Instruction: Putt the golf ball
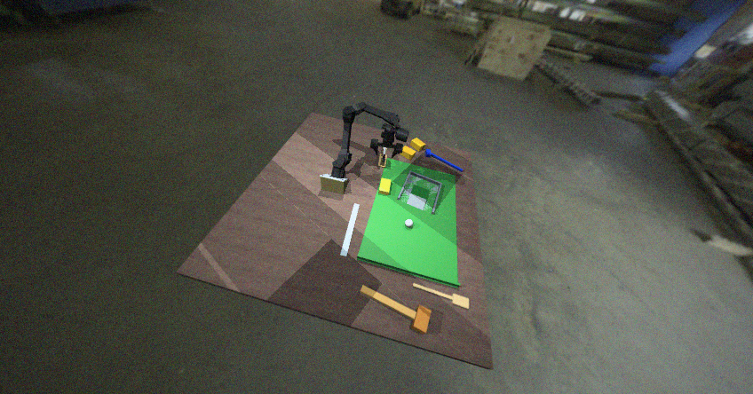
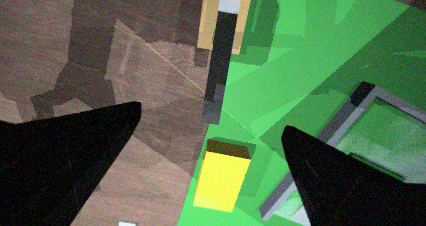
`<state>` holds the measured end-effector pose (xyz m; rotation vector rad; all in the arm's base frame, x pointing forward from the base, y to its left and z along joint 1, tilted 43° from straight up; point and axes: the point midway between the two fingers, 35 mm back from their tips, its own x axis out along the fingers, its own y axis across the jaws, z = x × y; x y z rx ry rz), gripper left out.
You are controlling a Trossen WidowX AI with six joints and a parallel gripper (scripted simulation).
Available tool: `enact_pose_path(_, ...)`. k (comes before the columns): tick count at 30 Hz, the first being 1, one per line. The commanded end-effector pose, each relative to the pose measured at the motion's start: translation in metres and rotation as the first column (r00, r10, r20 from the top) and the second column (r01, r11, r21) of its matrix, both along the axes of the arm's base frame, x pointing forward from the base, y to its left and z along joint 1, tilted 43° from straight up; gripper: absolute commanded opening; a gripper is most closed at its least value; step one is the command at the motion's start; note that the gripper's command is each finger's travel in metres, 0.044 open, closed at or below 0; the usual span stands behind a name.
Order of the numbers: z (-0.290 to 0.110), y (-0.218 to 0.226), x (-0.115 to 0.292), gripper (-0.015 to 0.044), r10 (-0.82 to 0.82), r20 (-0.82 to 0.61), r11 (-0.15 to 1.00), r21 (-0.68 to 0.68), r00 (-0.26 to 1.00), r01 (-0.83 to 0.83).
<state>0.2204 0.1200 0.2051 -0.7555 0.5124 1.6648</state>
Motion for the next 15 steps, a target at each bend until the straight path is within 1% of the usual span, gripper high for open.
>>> enact_pose_path(1, -0.01, 0.01, -0.003, 0.044, 0.004, -0.005, 1.0, 0.005, 1.0, -0.004)
enact_pose_path(15, -0.031, 0.029, -0.006, 0.044, 0.004, -0.005, 1.0, 0.007, 1.0, -0.004)
